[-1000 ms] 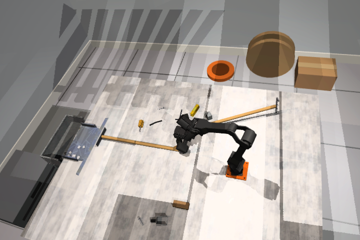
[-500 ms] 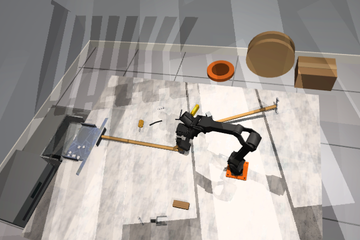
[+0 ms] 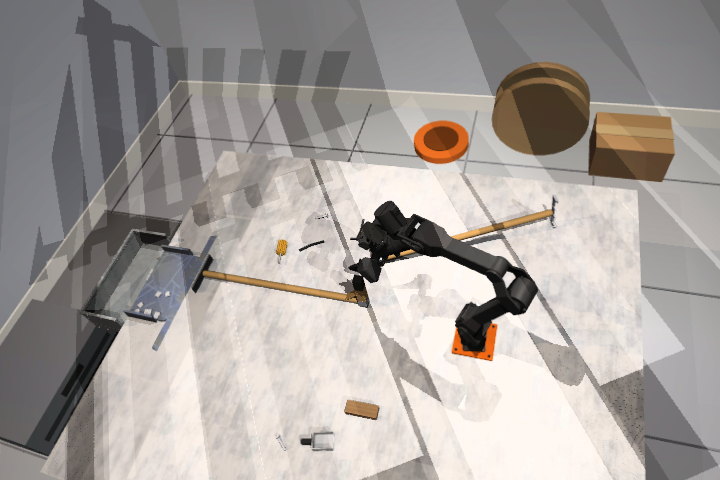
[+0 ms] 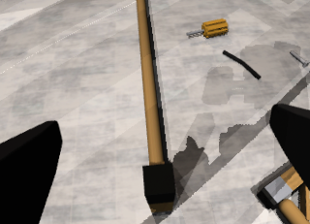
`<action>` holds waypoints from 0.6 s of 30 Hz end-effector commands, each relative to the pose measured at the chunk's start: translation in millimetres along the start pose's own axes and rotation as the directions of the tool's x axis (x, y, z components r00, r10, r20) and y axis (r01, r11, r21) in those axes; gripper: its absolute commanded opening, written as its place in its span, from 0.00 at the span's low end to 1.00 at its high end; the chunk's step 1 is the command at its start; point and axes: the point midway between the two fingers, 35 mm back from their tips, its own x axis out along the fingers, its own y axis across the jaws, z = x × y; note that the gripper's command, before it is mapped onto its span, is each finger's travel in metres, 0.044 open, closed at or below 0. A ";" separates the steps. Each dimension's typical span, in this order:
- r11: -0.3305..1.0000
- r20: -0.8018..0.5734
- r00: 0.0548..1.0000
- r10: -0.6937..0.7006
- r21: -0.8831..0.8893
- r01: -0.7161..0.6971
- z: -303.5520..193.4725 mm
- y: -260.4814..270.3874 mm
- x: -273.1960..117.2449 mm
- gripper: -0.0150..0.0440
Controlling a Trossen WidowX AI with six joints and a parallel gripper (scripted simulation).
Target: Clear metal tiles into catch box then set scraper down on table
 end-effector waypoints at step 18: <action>0.998 0.391 0.919 0.046 -0.060 -0.025 86.0 20.2 -120.0 1.00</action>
